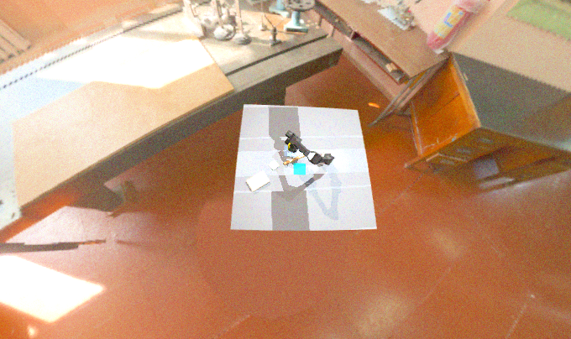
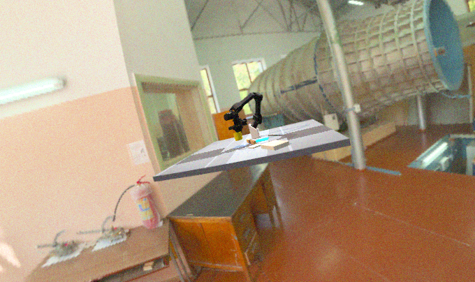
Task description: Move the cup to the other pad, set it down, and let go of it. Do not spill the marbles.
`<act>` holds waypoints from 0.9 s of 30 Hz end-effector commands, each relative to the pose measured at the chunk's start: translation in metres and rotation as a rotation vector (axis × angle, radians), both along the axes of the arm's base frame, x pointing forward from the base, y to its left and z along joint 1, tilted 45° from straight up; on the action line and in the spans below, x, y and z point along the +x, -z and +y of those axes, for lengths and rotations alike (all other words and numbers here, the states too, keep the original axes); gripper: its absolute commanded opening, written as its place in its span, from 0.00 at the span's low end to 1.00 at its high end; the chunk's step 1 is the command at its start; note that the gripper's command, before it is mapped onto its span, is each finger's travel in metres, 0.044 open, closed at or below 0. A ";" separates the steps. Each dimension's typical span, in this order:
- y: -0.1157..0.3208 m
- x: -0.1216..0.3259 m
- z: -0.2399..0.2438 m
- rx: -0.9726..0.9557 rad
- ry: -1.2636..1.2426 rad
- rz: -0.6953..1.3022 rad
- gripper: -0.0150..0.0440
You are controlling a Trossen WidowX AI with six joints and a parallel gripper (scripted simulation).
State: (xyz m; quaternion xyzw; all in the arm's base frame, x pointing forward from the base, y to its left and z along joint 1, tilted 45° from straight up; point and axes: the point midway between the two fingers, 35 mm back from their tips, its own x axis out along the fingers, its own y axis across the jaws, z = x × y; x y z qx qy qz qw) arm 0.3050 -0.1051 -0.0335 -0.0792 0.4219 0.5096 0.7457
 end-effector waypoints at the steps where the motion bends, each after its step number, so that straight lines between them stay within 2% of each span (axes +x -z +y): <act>1: 0.000 0.000 0.000 0.000 0.003 0.001 0.25; 27: -0.020 -0.011 0.021 -0.002 -0.003 0.001 0.25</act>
